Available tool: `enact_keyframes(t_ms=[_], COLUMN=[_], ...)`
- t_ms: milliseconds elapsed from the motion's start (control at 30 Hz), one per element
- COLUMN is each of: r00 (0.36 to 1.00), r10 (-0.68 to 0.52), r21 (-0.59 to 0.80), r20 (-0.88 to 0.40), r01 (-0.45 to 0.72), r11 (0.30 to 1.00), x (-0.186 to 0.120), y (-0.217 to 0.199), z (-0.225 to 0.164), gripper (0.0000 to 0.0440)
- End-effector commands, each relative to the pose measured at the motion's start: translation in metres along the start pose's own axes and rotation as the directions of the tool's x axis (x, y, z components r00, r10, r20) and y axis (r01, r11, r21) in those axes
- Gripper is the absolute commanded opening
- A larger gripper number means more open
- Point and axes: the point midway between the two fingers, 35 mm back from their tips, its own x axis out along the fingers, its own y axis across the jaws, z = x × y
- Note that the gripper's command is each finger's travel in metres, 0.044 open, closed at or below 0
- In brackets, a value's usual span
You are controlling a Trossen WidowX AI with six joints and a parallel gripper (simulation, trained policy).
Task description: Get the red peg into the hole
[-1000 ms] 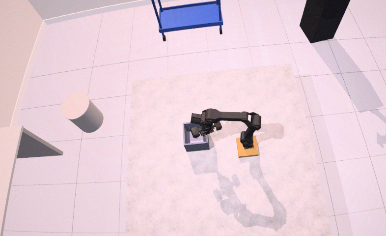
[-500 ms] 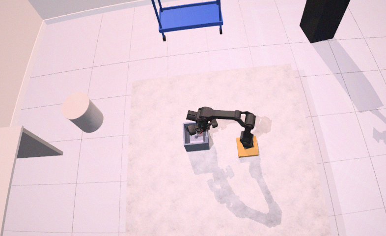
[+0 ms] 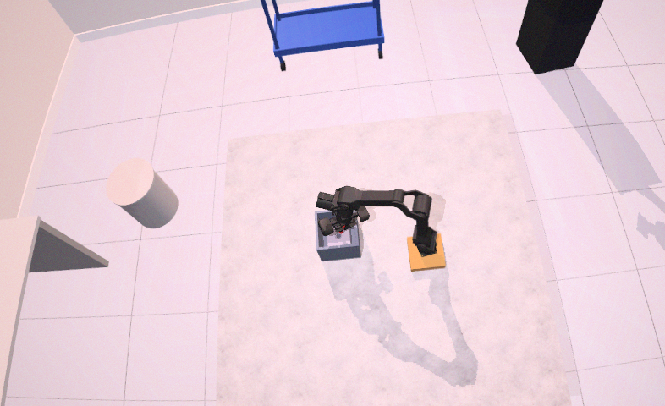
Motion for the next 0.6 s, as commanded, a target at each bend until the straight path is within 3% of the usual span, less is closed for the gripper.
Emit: enact_keyframes(t_ms=[0, 433, 567], r00=[1.0, 0.999, 0.998], r10=[0.008, -0.014, -0.036], r21=[-0.024, -0.103, -0.119], r20=[-0.013, -0.036, -0.047], r01=[-0.008, 0.01, 0.03], r11=[1.0, 0.995, 0.992], x=[0.01, 0.046, 0.052], y=[0.005, 0.009, 0.006], z=[0.001, 0.002, 0.001], gripper=[0.0, 0.0004, 0.0101])
